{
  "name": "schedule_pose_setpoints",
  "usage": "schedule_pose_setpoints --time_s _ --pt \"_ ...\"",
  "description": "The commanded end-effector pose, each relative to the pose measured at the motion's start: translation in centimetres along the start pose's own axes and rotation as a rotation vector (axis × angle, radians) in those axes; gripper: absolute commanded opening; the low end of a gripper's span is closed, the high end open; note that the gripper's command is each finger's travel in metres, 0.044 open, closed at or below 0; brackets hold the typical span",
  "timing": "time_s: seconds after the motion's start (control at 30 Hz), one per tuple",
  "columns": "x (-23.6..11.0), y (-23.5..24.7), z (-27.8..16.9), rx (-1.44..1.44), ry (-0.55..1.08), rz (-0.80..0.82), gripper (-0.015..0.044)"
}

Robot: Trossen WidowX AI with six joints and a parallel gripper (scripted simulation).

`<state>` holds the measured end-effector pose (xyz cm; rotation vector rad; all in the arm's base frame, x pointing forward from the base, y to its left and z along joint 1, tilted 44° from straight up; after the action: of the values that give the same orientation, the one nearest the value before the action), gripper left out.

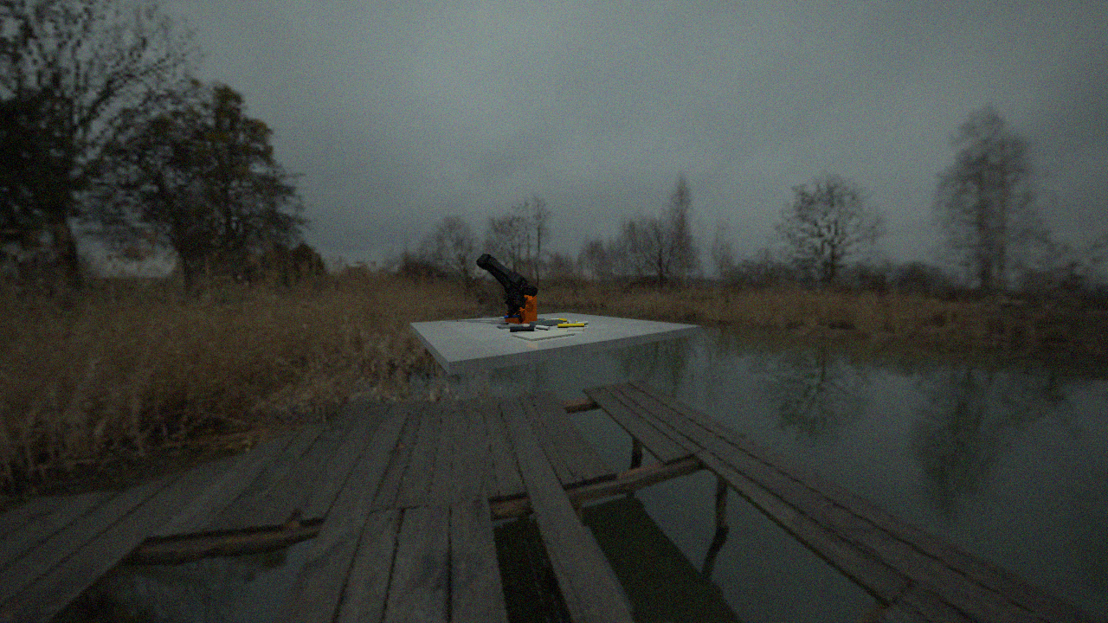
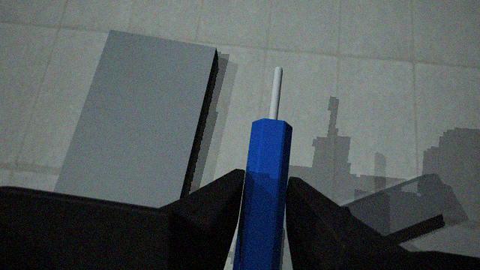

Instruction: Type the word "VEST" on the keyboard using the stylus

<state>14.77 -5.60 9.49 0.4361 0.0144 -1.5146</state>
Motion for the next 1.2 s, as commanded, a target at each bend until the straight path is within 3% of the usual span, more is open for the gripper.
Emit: schedule_pose_setpoints --time_s 0.0,0.3,1.17 --pt "-0.3 0.2 0.4 0.007 -0.007 0.006 0.0" --pt "-0.3 1.6 -0.1 -0.072 0.088 -0.079 0.0" --pt "-1.2 8.9 -1.3 -0.366 0.594 -0.368 0.0"
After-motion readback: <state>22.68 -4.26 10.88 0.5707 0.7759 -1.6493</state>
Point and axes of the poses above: the point midway between the two fingers, 35 mm back from their tips, its own x axis out along the fingers, its own y axis across the jaws, z = x × y, the point moved 7 cm from there along -x, back along the fingers, and after that the axes turned 12 degrees about x, right-handed, at the moved point
